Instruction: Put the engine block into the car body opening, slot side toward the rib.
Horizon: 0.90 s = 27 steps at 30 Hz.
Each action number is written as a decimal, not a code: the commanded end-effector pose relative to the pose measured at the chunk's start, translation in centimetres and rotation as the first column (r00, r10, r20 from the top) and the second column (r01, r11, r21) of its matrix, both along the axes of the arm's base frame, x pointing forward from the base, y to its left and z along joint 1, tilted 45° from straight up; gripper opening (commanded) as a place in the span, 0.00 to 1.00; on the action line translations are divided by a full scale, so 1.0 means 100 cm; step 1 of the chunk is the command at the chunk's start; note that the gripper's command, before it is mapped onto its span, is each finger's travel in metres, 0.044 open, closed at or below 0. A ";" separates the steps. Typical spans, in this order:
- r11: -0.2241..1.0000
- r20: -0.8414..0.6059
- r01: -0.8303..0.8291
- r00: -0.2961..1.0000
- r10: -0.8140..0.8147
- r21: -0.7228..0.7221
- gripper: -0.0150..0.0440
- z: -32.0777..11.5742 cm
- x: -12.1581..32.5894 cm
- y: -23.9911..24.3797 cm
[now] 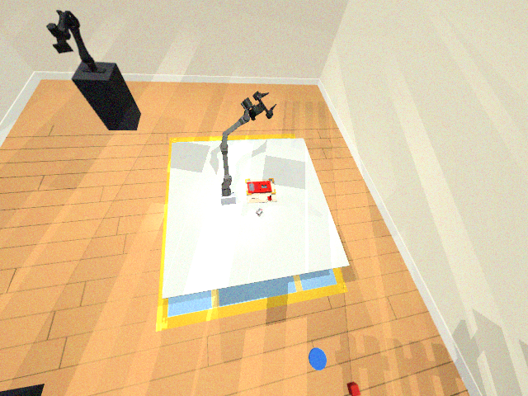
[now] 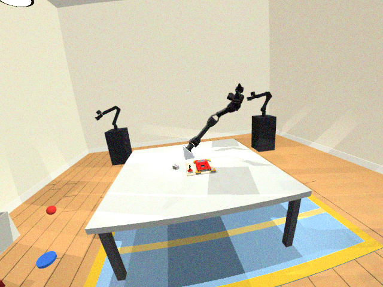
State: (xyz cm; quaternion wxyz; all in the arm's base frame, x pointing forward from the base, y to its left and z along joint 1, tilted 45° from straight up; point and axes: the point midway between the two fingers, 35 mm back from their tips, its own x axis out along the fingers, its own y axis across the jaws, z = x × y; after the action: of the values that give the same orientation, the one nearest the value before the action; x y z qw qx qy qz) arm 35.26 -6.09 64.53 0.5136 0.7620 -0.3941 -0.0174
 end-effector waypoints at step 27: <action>0.888 -0.588 -0.064 0.771 -0.246 -0.455 1.00 -0.107 0.097 -0.028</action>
State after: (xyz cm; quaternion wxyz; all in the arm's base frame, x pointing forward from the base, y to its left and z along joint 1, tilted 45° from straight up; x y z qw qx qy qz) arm 43.94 -8.53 55.35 0.7510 0.5782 -0.2568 -0.1888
